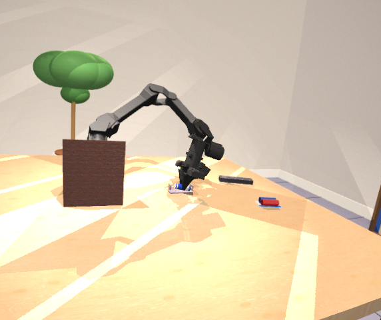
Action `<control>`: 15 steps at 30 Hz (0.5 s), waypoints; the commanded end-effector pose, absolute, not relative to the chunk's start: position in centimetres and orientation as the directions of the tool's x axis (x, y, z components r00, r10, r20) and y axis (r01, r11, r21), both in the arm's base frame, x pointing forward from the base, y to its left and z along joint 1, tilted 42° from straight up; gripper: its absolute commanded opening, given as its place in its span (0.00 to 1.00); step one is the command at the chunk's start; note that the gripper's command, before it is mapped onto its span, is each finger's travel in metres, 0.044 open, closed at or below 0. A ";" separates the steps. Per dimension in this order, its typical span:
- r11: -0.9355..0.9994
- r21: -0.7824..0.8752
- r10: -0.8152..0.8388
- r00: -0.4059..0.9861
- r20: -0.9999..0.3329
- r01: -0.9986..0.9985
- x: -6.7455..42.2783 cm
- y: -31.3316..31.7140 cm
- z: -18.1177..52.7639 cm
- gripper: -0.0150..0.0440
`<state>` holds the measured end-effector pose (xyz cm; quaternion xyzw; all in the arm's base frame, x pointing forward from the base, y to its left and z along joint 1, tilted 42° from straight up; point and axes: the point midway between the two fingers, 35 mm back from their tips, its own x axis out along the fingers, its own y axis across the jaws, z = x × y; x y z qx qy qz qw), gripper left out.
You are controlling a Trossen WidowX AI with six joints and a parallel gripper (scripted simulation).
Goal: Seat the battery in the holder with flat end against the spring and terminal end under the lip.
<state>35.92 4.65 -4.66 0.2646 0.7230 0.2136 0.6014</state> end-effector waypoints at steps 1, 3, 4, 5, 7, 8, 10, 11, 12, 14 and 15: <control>0.771 0.625 0.636 -0.109 -0.764 0.118 36.3 4.7 -4.9 0.38; 0.772 0.625 0.635 -0.101 -0.766 0.118 36.3 4.7 -4.9 0.38; 0.772 0.625 0.635 -0.098 -0.766 0.119 36.3 4.7 -4.9 0.38; 0.772 0.624 0.635 -0.094 -0.767 0.119 36.3 4.7 -4.9 0.38; 0.772 0.624 0.634 -0.087 -0.768 0.119 36.2 4.7 -4.9 0.38; 0.772 0.624 0.634 -0.083 -0.769 0.119 36.2 4.7 -4.9 0.38; 0.773 0.624 0.633 -0.076 -0.770 0.120 36.2 4.8 -4.9 0.38; 0.773 0.623 0.633 -0.072 -0.771 0.120 36.2 4.8 -4.9 0.38; 0.773 0.623 0.633 -0.068 -0.771 0.120 36.2 4.8 -4.9 0.38; 0.773 0.623 0.632 -0.061 -0.773 0.121 36.1 4.8 -4.9 0.38; 0.773 0.623 0.632 -0.057 -0.773 0.121 36.1 4.8 -4.9 0.38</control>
